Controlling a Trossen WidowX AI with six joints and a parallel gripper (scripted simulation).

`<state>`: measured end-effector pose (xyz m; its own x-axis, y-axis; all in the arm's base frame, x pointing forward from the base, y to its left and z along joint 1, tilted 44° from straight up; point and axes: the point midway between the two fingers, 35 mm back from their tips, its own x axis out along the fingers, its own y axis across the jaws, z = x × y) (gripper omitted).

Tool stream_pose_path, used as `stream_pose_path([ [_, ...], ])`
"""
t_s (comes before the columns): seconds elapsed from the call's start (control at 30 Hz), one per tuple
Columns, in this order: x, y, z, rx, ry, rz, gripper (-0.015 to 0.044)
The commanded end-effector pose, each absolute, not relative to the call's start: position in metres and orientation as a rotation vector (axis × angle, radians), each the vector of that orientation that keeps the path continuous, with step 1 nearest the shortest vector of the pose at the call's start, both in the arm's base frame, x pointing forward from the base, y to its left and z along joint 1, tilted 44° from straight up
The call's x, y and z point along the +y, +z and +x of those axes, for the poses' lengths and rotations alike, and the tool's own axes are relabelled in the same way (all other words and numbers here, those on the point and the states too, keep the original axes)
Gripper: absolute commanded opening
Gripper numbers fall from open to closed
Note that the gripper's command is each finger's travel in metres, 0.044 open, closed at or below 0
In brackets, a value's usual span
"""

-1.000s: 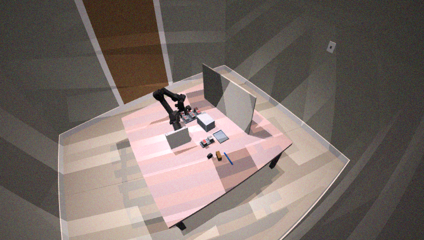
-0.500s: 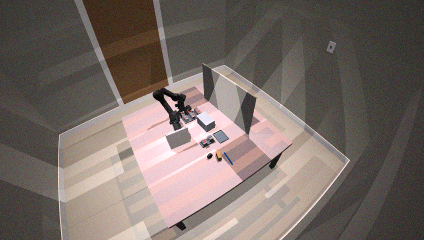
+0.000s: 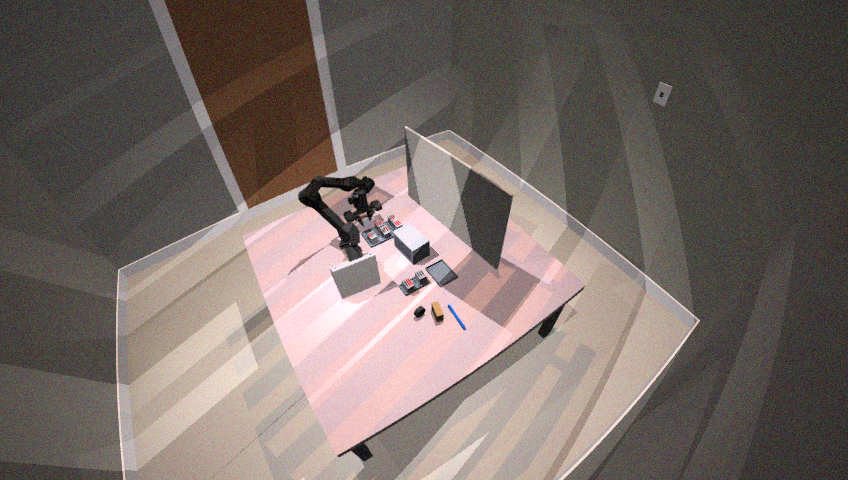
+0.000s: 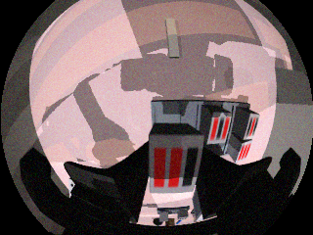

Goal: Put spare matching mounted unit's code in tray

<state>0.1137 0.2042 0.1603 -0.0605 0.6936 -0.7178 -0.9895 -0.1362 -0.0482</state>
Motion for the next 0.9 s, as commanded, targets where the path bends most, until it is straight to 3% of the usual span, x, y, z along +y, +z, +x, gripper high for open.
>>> stream_pose_path([
  [0.0, 0.198, 0.169, 0.112, 0.541, 1.590, -0.710, 0.0000],
  [0.87, 0.149, 0.204, 0.116, 0.555, 1.590, -0.722, 0.0000],
])
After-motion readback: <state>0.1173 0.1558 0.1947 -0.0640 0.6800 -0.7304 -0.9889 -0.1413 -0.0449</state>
